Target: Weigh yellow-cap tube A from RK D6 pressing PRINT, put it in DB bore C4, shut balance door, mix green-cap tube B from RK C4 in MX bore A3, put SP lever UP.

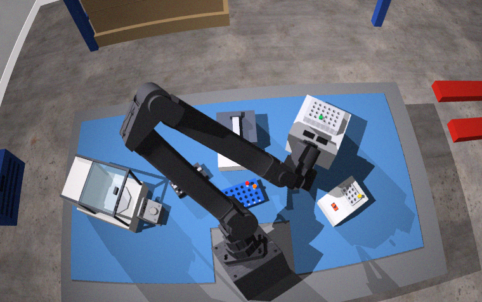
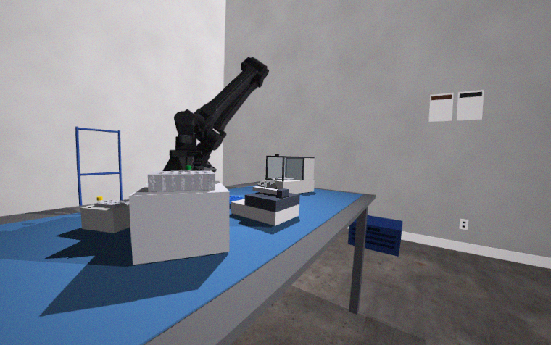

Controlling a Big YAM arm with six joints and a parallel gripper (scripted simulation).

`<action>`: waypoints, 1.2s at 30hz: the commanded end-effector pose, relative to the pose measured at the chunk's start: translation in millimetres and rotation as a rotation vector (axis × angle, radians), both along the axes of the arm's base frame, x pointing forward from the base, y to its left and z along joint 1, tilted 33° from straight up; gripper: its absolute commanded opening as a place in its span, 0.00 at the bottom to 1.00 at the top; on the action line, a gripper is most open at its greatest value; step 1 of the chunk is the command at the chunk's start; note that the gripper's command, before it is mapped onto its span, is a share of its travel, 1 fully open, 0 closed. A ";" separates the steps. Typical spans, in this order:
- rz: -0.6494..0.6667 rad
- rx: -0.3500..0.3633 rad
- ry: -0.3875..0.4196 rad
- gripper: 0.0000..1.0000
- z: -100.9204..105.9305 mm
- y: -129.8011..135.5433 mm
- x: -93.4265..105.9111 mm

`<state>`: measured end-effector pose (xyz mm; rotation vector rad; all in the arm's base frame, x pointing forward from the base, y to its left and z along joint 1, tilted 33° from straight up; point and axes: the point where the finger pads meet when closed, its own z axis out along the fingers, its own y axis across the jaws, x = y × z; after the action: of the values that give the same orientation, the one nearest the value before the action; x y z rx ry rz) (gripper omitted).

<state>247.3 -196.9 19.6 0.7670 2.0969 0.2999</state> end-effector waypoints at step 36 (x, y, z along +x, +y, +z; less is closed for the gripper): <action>-0.020 -0.019 -0.034 0.00 -12.0 -15.6 40.8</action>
<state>280.7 -201.1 -0.9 0.7726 2.0862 0.3016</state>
